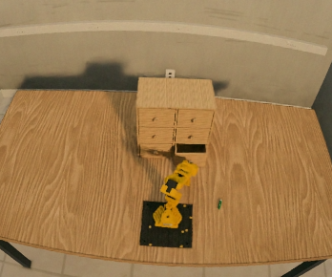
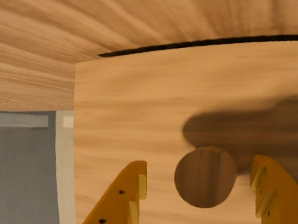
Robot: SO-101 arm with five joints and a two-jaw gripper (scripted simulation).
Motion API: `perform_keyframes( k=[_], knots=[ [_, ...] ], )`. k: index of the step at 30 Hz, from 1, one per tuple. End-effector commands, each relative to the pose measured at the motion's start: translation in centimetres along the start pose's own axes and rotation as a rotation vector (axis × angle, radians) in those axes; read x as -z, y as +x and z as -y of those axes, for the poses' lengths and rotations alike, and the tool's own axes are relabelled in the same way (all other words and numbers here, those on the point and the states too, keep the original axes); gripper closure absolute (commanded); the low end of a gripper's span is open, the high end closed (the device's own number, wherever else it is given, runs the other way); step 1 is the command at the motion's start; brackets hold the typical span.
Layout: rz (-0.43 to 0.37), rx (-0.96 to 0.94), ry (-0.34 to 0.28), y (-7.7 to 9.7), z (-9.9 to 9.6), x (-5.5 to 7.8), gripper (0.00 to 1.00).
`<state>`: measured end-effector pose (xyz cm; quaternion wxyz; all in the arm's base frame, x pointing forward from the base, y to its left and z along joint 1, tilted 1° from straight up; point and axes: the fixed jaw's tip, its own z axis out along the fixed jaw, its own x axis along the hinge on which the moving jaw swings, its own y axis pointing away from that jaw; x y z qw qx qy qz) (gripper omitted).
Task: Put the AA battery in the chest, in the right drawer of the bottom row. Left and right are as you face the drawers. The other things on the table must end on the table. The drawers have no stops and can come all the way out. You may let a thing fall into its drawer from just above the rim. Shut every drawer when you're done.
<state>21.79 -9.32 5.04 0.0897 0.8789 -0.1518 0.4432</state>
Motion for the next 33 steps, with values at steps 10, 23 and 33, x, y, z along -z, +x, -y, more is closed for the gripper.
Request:
perform_keyframes(
  k=[10,23,33],
  knots=[
    [-0.012,0.011,0.011,0.41,0.32,-0.09,0.85],
    [-0.012,0.011,0.011,0.41,0.32,-0.09,0.93],
    [-0.012,0.011,0.011,0.41,0.32,-0.09,1.00]
  ],
)
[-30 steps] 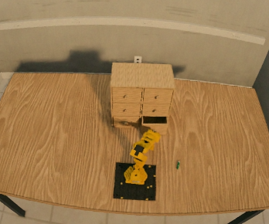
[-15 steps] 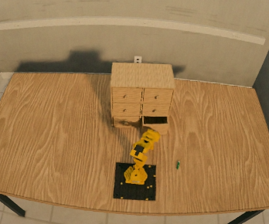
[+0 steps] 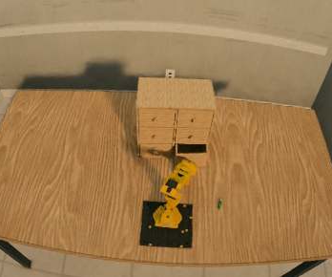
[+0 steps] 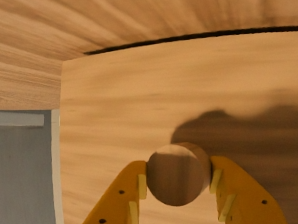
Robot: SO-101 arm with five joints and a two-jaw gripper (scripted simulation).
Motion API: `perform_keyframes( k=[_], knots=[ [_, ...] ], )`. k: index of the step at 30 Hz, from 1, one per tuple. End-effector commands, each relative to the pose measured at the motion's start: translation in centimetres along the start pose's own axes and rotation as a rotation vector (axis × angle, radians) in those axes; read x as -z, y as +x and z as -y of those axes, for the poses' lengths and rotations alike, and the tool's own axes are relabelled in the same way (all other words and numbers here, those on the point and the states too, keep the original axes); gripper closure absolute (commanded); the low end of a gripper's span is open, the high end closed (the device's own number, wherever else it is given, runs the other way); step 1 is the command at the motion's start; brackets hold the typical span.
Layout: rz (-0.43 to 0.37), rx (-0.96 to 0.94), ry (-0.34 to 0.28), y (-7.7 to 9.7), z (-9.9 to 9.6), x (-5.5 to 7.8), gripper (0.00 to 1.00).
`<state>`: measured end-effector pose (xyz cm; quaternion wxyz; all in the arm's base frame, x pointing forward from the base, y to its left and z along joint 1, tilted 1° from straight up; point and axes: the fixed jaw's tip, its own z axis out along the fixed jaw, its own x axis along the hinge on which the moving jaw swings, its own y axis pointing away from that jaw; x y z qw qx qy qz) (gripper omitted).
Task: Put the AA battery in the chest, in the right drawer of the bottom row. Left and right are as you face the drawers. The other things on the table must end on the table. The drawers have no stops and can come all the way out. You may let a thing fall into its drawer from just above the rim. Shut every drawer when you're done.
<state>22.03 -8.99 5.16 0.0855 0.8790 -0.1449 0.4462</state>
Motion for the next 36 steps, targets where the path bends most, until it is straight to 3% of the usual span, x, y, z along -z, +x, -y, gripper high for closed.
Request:
perform_keyframes(
  k=[1,19,36],
  knots=[
    [-0.007,0.004,-0.003,0.2,-0.1,-0.1,1.00],
    [-0.007,0.004,-0.003,0.2,-0.1,-0.1,1.00],
    [-0.008,0.015,0.036,0.6,1.1,-0.9,1.00]
  ],
)
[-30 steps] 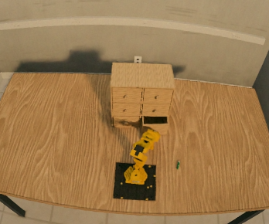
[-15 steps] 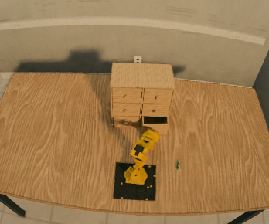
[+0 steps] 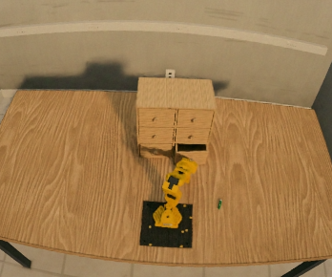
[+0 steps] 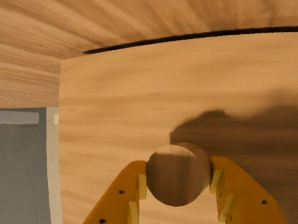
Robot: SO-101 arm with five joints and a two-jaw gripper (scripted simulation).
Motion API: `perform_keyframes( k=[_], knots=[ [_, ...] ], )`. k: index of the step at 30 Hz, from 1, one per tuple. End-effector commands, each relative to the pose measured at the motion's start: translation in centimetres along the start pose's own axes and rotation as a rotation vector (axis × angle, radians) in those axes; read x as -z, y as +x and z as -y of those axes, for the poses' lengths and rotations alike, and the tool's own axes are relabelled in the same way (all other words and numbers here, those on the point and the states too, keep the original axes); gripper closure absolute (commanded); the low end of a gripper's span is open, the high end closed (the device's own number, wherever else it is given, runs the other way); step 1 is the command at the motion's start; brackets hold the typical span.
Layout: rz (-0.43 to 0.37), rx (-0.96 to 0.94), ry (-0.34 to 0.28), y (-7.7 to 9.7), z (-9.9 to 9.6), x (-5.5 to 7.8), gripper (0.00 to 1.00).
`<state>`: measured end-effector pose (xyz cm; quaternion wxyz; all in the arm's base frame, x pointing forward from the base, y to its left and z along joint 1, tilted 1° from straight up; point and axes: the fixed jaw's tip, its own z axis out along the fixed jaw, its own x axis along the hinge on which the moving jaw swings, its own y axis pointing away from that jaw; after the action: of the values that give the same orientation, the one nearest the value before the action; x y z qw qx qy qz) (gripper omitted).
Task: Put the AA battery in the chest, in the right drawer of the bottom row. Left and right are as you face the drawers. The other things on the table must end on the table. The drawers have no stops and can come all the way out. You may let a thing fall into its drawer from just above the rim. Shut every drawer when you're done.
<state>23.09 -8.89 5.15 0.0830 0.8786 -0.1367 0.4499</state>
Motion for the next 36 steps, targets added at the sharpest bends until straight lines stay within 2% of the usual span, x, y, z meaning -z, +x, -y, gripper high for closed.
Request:
perform_keyframes(
  k=[1,36],
  knots=[
    [-0.001,0.004,0.024,0.1,0.7,-0.2,1.00],
    [-0.001,0.022,0.049,1.3,1.5,-1.8,1.00]
  ],
)
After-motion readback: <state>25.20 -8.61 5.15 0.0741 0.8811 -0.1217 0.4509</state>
